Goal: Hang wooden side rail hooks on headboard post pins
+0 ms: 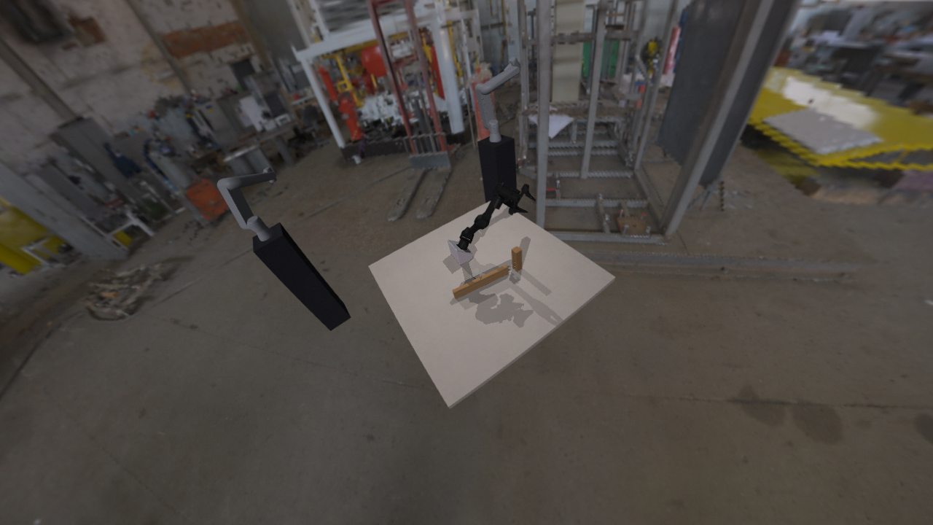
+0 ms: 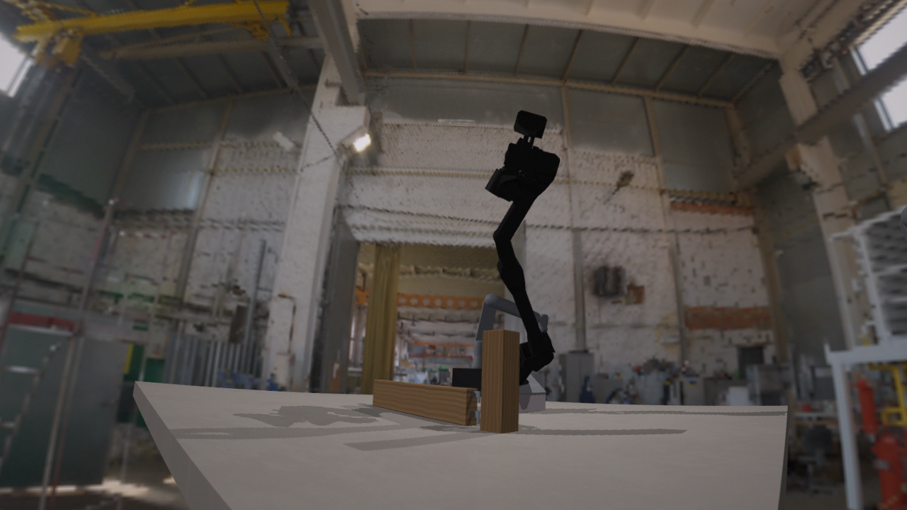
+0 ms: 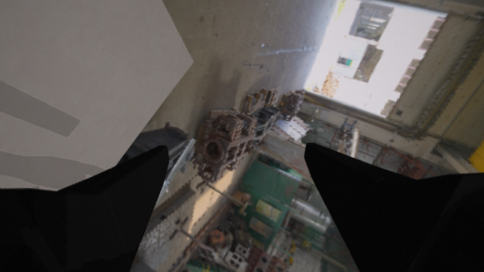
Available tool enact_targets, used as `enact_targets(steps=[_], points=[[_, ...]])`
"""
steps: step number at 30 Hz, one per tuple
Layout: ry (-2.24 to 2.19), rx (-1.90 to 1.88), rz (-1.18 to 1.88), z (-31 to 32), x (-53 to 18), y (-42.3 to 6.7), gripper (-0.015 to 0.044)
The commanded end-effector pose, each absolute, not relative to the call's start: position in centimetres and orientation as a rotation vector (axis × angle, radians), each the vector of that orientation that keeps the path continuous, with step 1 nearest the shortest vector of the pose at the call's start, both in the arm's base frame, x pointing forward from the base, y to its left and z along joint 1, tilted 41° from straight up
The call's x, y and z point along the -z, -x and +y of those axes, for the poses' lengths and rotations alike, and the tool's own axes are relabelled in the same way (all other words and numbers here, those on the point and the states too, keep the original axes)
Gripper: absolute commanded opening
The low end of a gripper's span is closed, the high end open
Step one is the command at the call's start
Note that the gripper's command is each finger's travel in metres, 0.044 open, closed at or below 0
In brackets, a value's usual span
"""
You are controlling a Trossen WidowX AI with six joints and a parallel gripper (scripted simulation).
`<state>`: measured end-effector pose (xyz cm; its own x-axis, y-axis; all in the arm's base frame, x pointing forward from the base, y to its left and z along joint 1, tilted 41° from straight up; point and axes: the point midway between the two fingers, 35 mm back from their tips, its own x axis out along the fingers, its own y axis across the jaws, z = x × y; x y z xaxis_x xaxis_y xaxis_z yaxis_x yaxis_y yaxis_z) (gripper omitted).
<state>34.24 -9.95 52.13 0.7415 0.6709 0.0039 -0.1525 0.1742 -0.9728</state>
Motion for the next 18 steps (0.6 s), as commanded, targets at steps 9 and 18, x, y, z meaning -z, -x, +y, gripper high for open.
enact_targets(steps=[9, 18], points=[[1.592, -0.187, -0.376, -15.2, -57.1, -30.0, 0.044], [1.77, 0.222, -0.246, -18.3, -61.9, -23.7, 0.044]])
